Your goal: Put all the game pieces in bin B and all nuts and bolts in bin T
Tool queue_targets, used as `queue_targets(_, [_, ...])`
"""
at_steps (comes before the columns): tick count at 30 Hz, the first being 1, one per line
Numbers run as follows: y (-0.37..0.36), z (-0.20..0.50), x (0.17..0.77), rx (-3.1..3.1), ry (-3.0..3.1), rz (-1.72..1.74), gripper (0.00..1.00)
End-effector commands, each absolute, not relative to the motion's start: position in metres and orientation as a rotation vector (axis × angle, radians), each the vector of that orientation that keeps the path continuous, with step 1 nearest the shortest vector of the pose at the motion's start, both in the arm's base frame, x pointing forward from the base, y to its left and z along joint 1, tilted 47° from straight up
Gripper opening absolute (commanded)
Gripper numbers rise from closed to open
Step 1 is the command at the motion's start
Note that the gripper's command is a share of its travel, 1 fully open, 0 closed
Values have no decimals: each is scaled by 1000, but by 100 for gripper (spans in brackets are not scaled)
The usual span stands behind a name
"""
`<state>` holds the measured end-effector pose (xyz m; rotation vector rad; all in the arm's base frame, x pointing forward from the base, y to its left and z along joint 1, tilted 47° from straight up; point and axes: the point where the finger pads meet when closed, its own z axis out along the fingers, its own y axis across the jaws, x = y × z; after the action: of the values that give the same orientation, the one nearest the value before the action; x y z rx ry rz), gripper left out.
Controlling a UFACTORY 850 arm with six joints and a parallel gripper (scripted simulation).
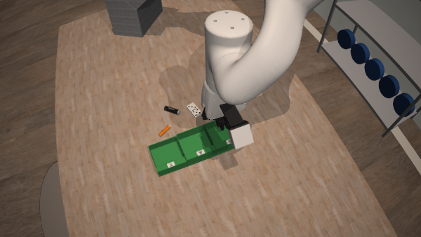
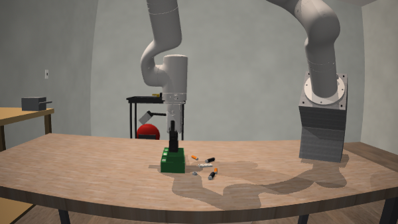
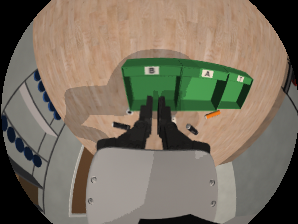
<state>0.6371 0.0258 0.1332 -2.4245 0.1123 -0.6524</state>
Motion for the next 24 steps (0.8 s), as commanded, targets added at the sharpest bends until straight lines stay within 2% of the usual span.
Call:
queue_targets(1, [16,146,629,-2424,113,-654,7])
queue_targets(17, [-47,225,574,-2425,112,-654,7])
queue_targets(24, [-47,225,574,-2425,112,-654,7])
